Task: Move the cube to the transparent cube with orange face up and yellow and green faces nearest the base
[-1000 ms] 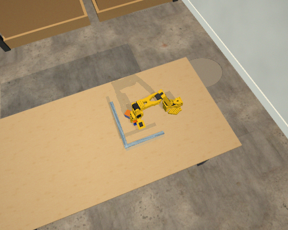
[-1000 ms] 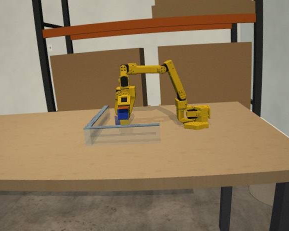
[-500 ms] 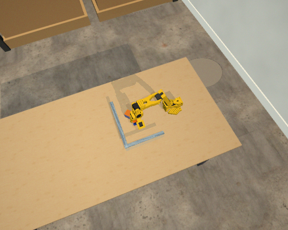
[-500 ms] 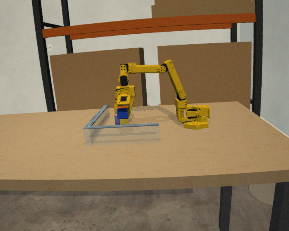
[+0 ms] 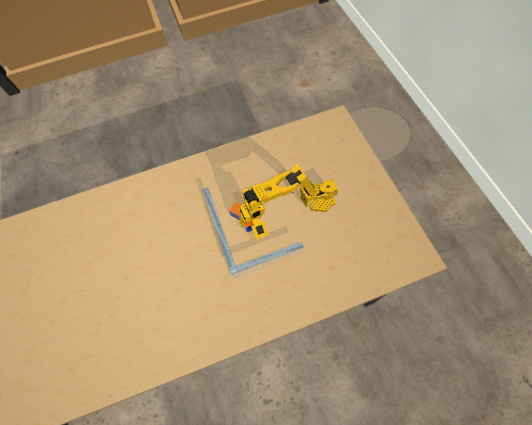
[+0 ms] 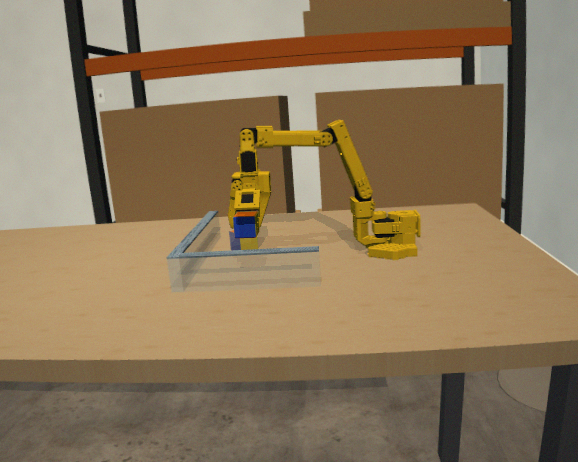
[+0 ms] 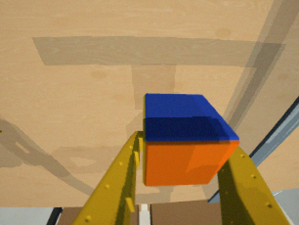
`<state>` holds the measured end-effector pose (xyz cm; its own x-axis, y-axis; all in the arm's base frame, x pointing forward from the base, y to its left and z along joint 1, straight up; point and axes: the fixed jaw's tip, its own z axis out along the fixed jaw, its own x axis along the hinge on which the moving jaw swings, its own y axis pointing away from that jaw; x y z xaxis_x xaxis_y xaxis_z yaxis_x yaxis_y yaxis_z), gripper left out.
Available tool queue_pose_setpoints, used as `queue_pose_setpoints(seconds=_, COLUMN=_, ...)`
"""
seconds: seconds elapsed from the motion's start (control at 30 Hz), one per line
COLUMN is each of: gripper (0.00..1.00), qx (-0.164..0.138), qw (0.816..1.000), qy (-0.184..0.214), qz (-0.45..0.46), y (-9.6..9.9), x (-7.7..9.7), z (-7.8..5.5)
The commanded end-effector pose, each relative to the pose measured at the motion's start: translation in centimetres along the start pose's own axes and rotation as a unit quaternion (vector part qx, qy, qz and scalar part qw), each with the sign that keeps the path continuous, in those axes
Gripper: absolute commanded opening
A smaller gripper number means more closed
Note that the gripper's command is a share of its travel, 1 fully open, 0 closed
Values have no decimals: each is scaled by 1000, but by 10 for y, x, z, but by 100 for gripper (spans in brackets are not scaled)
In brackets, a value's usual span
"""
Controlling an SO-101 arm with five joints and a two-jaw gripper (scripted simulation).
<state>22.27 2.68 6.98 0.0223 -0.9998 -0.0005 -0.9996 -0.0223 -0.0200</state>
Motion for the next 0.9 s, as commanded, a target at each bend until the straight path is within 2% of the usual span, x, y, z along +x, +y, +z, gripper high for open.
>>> queue_pose_setpoints(seconds=0.0, gripper=22, qx=56, qw=998, qy=-6, qz=-1, y=-10, x=0, z=-21)
queue_pose_setpoints(seconds=0.87, gripper=22, qx=56, qw=998, qy=-6, qz=34, y=-13, x=5, z=-19)
